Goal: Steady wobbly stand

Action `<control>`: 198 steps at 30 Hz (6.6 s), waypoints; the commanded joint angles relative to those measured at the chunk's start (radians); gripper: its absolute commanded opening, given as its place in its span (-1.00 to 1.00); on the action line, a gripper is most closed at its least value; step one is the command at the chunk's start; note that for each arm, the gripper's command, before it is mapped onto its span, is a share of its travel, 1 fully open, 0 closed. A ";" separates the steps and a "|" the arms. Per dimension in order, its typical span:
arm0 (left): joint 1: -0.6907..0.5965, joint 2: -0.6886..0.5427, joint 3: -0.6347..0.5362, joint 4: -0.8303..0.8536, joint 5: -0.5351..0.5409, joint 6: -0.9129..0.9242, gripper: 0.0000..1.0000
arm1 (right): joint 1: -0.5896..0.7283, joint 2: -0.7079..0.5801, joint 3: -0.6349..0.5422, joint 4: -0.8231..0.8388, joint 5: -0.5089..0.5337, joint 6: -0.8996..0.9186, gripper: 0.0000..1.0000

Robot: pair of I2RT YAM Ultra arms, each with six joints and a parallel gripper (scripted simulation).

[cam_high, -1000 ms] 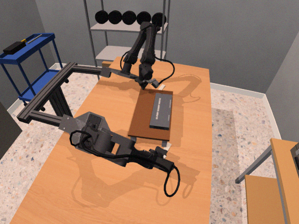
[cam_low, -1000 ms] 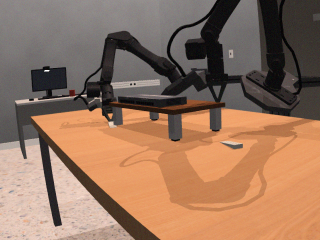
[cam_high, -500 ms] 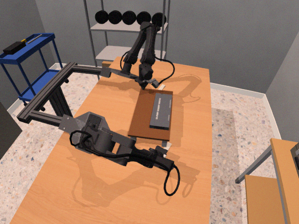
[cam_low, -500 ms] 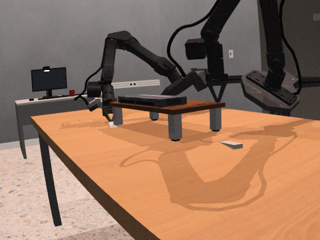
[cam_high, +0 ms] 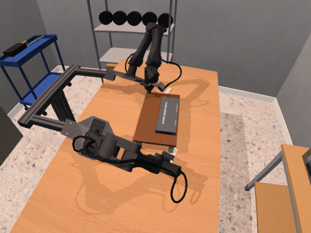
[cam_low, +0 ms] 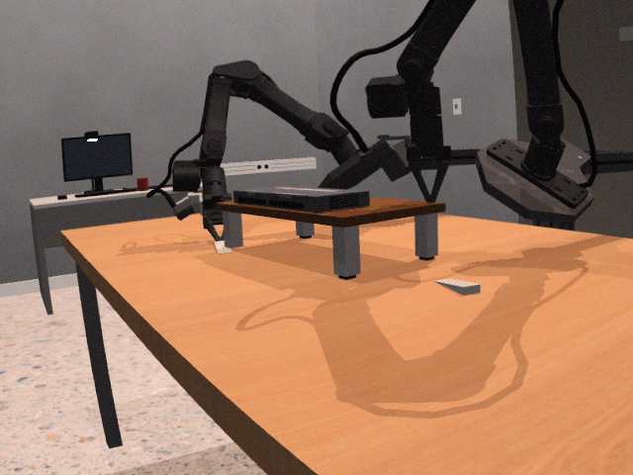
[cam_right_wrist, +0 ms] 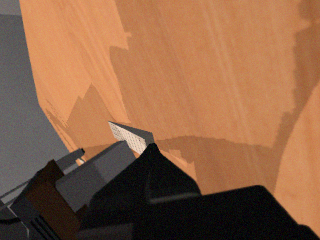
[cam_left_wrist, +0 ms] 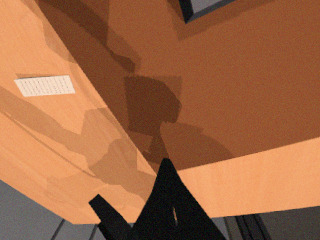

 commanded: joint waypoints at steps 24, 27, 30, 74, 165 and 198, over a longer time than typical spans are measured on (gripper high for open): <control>-0.016 -0.022 0.002 0.020 -0.018 0.005 -1.00 | 0.047 -0.019 -0.006 -0.012 -0.054 -0.002 -1.00; -0.016 -0.022 0.002 0.020 -0.018 0.005 -1.00 | 0.048 -0.019 -0.006 -0.012 -0.054 -0.002 -1.00; -0.016 -0.022 0.002 0.020 -0.018 0.005 -1.00 | 0.048 -0.019 -0.005 -0.012 -0.054 -0.002 -1.00; -0.016 -0.022 0.002 0.020 -0.018 0.005 -1.00 | 0.038 -0.058 0.016 0.002 -0.025 -0.012 -1.00; 0.265 -0.323 0.163 0.163 0.200 0.108 -1.00 | 0.093 -0.431 0.011 -0.019 0.104 -0.010 -1.00; 0.907 -0.830 0.312 0.640 0.461 0.350 -1.00 | 0.057 -0.892 0.027 0.153 0.212 -0.114 -1.00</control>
